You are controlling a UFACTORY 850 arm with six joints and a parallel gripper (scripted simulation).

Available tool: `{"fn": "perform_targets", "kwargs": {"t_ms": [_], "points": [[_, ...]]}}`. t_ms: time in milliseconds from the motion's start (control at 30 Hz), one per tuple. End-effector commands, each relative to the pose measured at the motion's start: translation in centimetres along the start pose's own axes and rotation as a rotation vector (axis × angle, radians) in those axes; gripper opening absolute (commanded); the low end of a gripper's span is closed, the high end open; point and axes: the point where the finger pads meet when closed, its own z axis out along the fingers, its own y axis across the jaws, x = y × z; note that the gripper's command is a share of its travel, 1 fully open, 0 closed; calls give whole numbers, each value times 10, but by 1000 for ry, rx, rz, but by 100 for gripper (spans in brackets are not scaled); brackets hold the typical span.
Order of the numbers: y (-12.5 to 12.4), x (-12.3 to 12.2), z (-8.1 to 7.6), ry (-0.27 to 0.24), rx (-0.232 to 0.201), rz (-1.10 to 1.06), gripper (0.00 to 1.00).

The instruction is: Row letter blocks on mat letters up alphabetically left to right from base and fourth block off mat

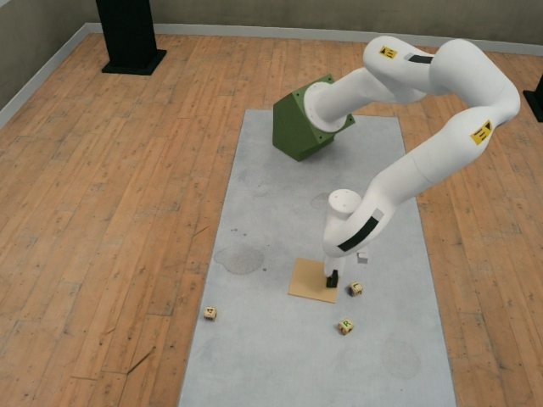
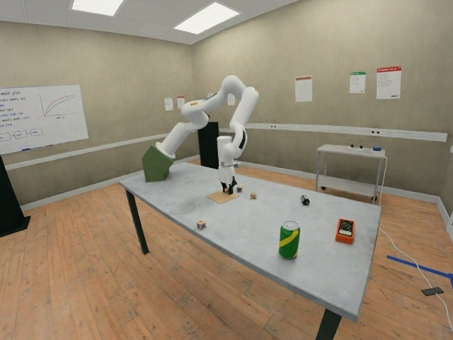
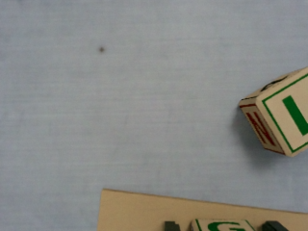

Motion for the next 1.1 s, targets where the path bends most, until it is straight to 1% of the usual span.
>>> {"fn": "perform_targets", "kwargs": {"t_ms": [0,133,233,333,400,667,800,900,1067], "points": [[1,0,-1,0,-1,0,48],[1,0,-4,0,-1,0,48],[1,0,-12,0,-1,0,48],[1,0,-25,0,-1,0,48],[1,0,-25,0,-1,0,48],[1,0,-68,0,-1,0,48],[1,0,-83,0,-1,0,48],[1,0,-89,0,-1,0,48],[1,0,-90,0,-1,0,48]]}}
